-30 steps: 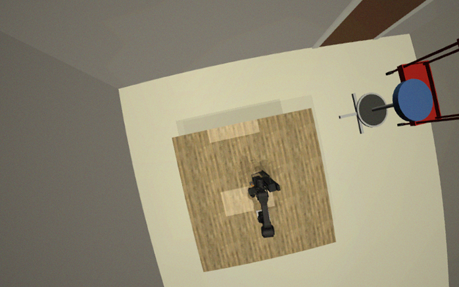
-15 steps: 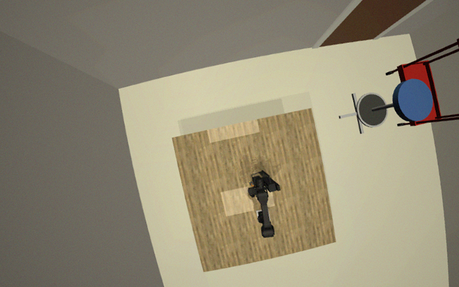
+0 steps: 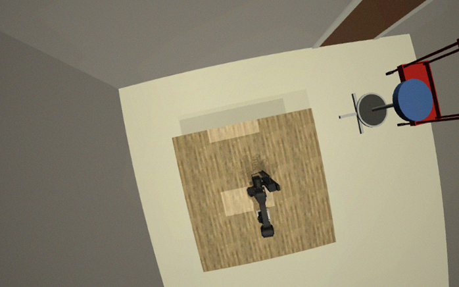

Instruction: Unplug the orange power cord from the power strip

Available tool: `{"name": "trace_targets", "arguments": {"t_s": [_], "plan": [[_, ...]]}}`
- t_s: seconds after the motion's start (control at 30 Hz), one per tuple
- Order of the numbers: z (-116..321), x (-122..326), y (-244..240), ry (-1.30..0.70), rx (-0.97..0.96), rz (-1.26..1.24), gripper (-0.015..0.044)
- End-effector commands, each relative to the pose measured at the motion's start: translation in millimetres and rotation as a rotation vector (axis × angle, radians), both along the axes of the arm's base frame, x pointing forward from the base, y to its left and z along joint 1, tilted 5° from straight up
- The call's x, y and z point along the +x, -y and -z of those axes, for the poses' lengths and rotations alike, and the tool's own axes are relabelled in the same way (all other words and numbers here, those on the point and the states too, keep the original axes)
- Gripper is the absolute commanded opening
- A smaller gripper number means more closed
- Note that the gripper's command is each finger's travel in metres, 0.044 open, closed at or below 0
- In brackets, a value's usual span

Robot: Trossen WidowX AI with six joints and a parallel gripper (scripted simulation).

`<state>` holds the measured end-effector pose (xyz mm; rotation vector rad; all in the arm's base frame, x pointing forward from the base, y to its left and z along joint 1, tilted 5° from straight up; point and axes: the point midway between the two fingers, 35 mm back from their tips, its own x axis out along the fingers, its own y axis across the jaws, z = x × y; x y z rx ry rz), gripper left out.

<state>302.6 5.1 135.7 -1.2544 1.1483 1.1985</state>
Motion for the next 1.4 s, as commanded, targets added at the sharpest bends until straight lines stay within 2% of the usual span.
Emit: {"name": "trace_targets", "arguments": {"t_s": [0.0, 0.33, 0.77, 0.9, 1.03, 1.37], "plan": [[-2.7, -2.0, -30.1, -0.003, 0.070, -0.031, 0.0000], [-4.1, -5.0, -46.2, -0.003, 0.072, -0.032, 0.0000], [-1.3, -3.5, -36.8, -0.003, 0.074, -0.034, 0.0341], [-7.1, -3.7, -56.8, -0.003, 0.076, -0.034, 0.0440], [-17.7, -7.9, -93.3, -0.003, 0.080, -0.034, 0.0440], [-18.4, -8.4, -95.7, -0.003, 0.080, -0.034, 0.0440]]}}
